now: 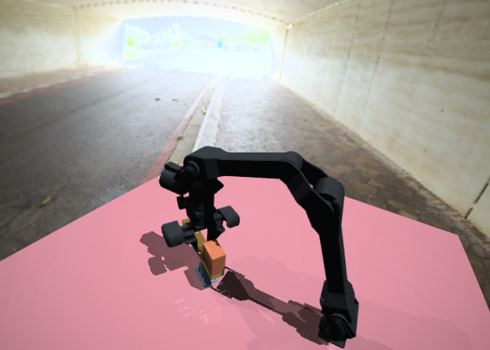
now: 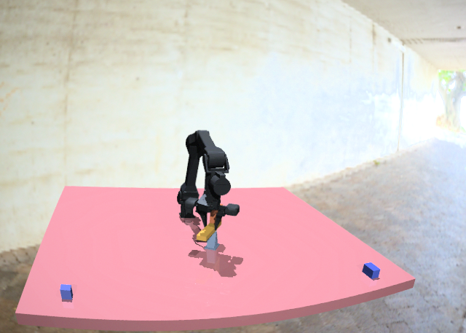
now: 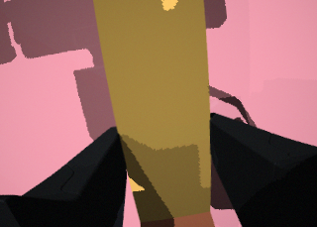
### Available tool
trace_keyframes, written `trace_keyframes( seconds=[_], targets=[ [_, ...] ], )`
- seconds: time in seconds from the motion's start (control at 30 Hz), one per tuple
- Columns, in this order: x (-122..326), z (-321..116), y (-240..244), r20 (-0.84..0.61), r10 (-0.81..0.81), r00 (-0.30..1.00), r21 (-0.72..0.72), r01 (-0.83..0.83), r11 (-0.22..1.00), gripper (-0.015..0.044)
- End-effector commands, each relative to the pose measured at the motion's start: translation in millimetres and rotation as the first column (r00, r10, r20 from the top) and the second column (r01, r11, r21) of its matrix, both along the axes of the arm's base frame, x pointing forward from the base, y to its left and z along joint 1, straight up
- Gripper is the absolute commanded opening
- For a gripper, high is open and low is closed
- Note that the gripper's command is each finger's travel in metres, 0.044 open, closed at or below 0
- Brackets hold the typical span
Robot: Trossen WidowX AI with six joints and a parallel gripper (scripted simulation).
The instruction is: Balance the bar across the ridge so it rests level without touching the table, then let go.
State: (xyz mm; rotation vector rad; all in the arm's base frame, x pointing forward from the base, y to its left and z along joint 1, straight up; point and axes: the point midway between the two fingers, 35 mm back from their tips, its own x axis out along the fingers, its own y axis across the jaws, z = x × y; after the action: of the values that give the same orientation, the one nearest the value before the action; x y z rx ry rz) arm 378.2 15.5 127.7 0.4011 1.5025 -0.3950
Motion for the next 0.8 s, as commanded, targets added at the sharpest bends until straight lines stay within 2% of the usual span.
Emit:
trace_keyframes(
  seconds=[0.0, 0.77],
  targets=[
    [0.1, -0.2, 1.0, 0.002, 0.003, 1.000, 0.005, -0.003, 1.000, 0.0000],
    [0.1, -2.1, 1.0, 0.002, 0.003, 1.000, 0.005, -0.003, 1.000, 0.0000]
  ],
)
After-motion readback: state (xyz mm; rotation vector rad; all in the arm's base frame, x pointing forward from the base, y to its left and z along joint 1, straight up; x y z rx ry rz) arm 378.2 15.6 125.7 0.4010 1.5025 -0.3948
